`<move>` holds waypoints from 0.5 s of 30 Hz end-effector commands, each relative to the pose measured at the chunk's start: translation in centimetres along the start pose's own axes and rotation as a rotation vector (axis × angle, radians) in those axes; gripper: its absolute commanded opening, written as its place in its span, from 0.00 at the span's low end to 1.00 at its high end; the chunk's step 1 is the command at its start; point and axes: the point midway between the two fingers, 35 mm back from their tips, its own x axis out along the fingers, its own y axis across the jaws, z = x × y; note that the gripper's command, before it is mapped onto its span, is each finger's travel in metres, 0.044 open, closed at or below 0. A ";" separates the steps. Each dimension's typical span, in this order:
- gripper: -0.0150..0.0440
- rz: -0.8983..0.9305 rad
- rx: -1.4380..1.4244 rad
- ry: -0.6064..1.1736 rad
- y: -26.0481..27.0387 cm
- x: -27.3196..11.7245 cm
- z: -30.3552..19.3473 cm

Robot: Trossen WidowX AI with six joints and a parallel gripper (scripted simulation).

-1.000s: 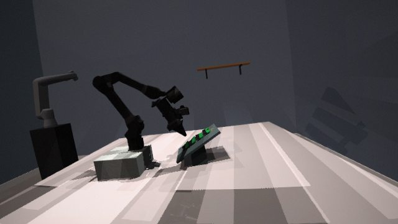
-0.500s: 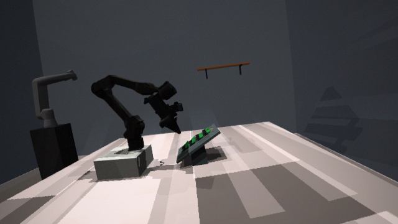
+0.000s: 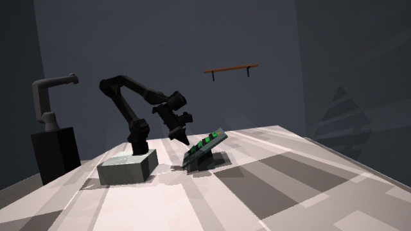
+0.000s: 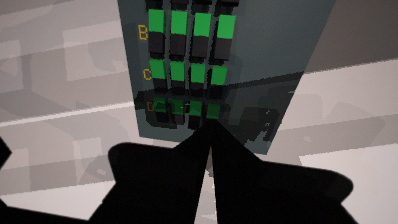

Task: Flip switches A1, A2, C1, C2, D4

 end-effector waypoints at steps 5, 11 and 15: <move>0.25 -0.004 0.006 0.003 0.0 1.3 -0.1; 0.25 -0.004 0.006 0.003 -0.1 1.8 -0.1; 0.25 -0.004 0.006 0.003 -0.1 2.5 -0.1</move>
